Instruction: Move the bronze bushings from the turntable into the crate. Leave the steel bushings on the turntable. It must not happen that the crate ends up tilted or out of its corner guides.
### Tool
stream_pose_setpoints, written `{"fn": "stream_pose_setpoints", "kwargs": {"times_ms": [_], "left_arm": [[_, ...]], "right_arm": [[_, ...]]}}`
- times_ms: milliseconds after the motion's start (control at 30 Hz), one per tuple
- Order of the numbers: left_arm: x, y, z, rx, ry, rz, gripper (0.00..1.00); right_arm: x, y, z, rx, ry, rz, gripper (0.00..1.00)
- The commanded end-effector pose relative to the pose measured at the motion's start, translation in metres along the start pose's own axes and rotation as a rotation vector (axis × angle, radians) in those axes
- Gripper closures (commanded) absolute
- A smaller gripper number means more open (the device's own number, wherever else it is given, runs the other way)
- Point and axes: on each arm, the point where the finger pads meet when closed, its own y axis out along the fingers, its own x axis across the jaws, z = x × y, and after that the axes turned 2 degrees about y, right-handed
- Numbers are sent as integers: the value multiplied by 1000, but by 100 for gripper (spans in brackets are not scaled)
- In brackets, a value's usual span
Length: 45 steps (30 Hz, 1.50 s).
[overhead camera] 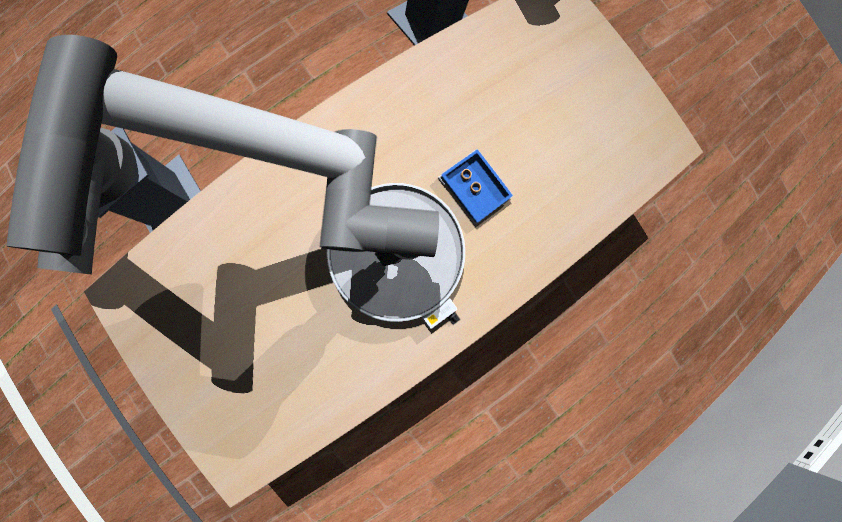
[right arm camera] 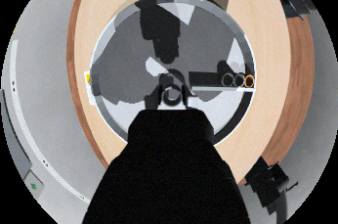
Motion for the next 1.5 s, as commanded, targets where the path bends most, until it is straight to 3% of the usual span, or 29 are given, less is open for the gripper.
{"fn": "stream_pose_setpoints", "kwargs": {"times_ms": [0, 133, 1467], "left_arm": [[0, -1, 0, -1, 0, 0, 0], [0, -1, 0, -1, 0, 0, 0], [0, -1, 0, -1, 0, 0, 0]], "right_arm": [[0, 14, 0, -1, 0, 1, 100], [0, 24, 0, -1, 0, 1, 100], [0, 25, 0, -1, 0, 1, 100]]}}
